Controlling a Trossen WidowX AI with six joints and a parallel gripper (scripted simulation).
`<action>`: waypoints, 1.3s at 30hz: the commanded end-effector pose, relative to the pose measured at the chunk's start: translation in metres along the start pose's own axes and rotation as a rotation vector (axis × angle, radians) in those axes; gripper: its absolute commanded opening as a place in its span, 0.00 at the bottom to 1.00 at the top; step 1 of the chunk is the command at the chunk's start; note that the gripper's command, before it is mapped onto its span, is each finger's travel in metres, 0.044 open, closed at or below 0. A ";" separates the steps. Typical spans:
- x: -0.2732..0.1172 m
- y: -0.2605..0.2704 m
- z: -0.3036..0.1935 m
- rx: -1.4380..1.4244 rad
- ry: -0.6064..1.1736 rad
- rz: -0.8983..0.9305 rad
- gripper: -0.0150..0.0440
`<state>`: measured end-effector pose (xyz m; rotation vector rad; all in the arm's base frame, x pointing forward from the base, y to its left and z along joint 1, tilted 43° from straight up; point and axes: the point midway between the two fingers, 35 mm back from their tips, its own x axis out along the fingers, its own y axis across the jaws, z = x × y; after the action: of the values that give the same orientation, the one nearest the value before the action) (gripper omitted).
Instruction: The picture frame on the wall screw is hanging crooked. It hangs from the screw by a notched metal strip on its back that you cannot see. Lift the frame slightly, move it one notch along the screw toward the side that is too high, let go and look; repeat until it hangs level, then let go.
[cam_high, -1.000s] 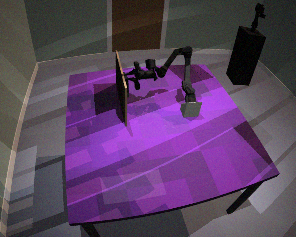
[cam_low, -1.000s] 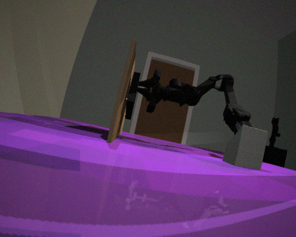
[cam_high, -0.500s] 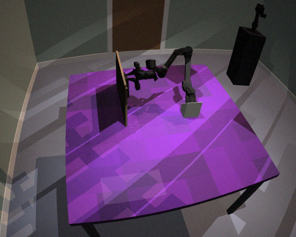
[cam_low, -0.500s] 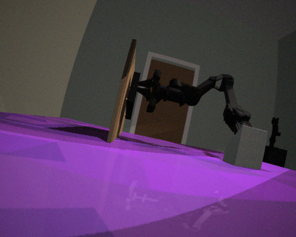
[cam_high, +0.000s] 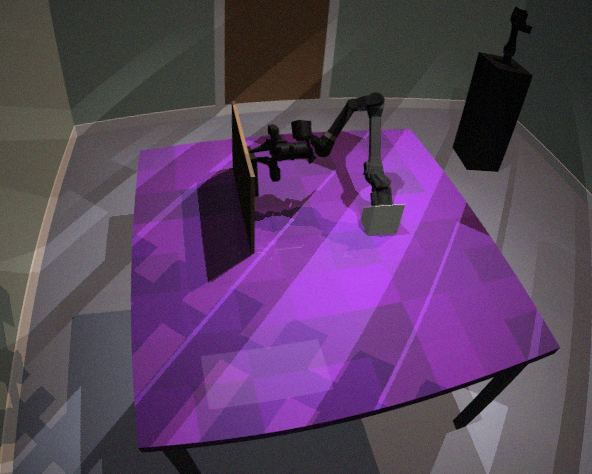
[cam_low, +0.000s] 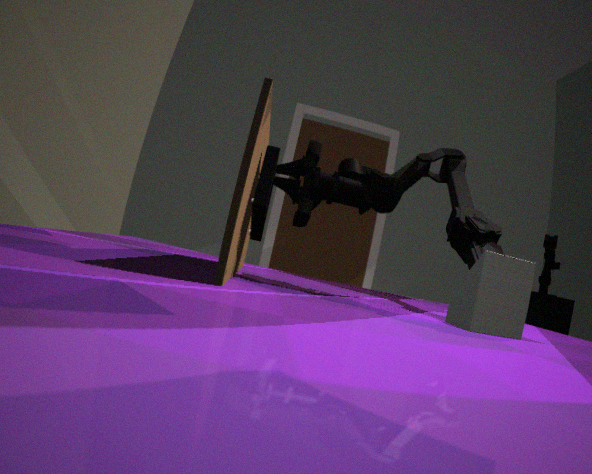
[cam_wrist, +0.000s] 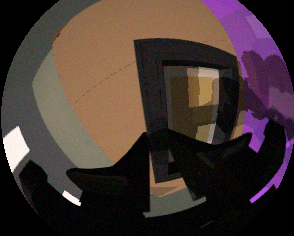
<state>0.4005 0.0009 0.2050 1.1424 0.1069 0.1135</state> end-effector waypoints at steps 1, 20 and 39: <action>0.000 0.000 -0.001 0.003 0.006 0.008 0.25; 0.000 -0.001 0.000 -0.005 0.003 0.003 0.25; 0.000 -0.002 -0.001 -0.129 0.002 0.004 0.25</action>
<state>0.4008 0.0010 0.2032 1.0367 0.1016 0.1223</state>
